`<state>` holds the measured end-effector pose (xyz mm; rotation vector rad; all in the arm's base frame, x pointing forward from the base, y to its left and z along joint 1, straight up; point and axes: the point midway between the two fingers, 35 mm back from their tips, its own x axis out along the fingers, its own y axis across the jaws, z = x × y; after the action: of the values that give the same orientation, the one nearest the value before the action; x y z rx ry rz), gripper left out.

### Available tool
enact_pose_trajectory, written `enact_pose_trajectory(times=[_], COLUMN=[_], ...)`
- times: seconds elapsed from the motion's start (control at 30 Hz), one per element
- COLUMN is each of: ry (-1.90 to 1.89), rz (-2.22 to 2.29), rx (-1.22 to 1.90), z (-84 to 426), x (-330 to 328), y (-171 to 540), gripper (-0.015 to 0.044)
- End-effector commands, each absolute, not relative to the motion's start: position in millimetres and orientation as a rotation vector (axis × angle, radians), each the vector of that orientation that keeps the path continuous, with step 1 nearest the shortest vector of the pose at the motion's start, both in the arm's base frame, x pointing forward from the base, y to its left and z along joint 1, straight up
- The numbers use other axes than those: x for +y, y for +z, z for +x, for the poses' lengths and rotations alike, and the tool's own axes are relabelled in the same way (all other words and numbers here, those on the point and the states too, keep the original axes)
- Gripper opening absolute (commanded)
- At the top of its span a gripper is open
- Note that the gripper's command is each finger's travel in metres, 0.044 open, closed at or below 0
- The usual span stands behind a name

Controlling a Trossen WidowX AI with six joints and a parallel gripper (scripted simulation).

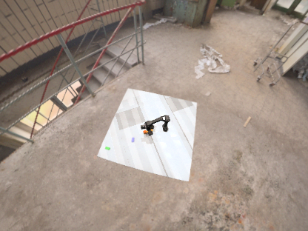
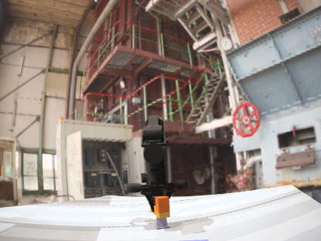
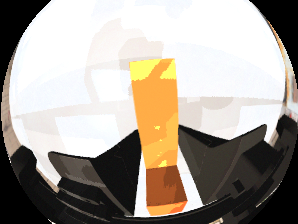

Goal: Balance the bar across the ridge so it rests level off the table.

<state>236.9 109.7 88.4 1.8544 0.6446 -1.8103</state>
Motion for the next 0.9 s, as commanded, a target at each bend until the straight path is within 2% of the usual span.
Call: enact_pose_trajectory(times=[0.0,0.8,0.87], ry=[-1.810,-1.810,-1.810], rz=[1.854,1.854,1.854], rx=[0.645,0.645,0.645], z=[236.9,236.9,236.9], x=[109.7,109.7,109.7], y=[88.4,88.4,88.4], gripper=[0.0000,0.0000,0.0053])
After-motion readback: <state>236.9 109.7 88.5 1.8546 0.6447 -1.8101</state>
